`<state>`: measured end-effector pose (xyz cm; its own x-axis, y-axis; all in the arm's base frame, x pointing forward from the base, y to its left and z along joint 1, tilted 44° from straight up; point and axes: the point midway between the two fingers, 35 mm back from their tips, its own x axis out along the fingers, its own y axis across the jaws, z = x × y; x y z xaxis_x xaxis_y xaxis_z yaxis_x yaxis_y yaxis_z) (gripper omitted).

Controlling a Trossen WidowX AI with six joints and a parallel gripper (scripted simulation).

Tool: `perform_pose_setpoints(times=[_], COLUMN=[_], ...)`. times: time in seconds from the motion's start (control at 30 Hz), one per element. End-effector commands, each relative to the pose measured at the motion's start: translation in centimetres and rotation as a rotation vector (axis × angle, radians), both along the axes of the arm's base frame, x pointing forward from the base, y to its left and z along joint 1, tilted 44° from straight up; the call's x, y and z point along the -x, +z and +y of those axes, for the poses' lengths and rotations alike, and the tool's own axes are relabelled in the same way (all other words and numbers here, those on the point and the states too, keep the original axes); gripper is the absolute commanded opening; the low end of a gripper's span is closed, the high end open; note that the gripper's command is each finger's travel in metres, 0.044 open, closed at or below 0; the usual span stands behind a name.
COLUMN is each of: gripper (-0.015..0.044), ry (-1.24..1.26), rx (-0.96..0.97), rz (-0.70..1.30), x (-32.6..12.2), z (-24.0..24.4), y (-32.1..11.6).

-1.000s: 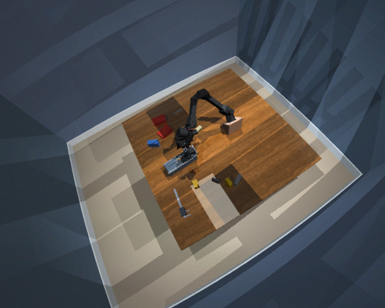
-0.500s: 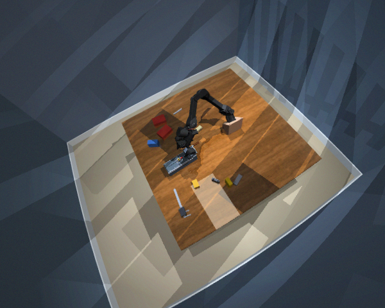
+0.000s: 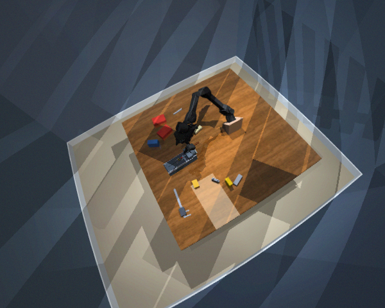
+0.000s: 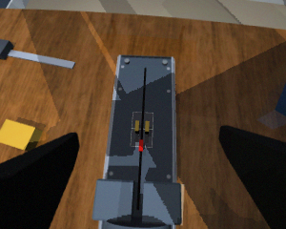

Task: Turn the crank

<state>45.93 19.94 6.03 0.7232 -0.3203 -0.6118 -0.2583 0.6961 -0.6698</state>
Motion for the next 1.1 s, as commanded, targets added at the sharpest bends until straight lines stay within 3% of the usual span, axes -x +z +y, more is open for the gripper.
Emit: perform_pose_setpoints(times=[0.0,0.73,1.07], gripper=[0.0440,0.0440,0.0440], ry=[-0.012,-0.035,-0.036], rx=[0.004,-0.008,-0.009], rz=[-0.007,-0.097,-0.099], x=[1.5,11.8,11.7], z=[-0.4,-3.7,-5.5], y=[0.3,1.1,-0.9])
